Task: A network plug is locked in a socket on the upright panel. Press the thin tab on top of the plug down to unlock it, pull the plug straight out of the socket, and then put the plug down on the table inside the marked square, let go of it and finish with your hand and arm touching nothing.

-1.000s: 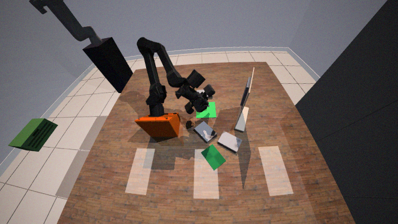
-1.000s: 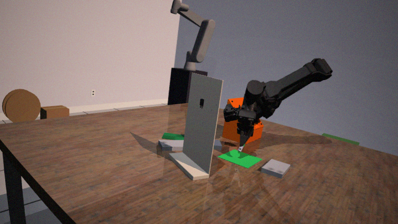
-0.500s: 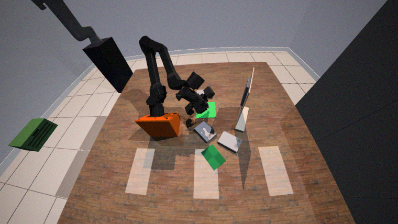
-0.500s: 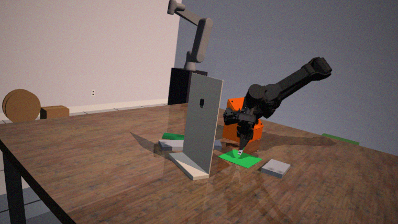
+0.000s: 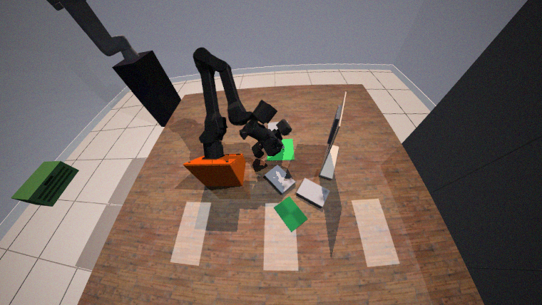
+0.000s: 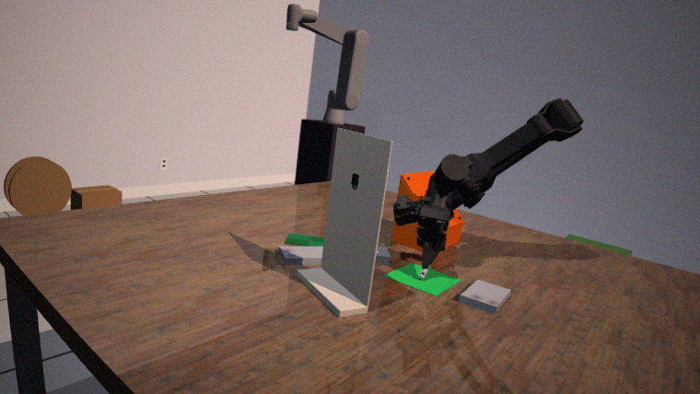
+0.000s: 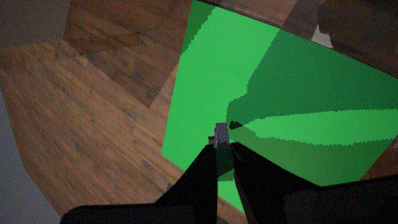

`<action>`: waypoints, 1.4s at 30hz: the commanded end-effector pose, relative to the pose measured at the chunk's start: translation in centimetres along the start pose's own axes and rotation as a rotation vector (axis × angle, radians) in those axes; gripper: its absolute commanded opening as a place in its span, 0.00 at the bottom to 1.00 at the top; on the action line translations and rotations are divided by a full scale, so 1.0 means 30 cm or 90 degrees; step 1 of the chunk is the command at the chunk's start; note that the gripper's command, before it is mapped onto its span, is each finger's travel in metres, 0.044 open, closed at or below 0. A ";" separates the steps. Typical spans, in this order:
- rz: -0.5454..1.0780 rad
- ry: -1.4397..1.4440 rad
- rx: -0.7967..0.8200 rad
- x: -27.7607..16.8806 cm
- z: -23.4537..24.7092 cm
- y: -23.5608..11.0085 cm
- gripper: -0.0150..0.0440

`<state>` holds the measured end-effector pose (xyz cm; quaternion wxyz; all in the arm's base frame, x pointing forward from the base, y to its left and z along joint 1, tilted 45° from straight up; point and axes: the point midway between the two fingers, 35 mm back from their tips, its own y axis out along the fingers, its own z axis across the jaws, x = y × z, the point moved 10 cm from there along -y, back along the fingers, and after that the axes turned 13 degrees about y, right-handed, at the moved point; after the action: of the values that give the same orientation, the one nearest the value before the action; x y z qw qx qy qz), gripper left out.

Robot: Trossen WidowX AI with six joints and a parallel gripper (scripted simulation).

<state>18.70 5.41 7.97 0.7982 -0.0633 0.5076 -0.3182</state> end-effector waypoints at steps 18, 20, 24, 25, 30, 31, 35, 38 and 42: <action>0.000 0.002 0.000 0.000 -0.012 0.013 0.25; 0.000 0.002 0.000 0.000 -0.012 0.013 0.30; 0.000 0.002 0.000 0.000 -0.012 0.013 0.48; 0.000 0.002 0.000 0.000 -0.012 0.013 0.52; 0.000 0.002 0.000 0.000 -0.012 0.013 0.52; 0.000 0.002 0.000 0.000 -0.012 0.012 0.52; -0.001 0.002 -0.001 0.000 -0.011 0.003 0.52; -0.001 0.002 -0.001 0.001 -0.010 -0.004 0.52; -0.001 0.002 -0.001 0.001 -0.009 -0.013 0.52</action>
<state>18.36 5.36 7.83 0.7957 -0.0639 0.5106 -0.3195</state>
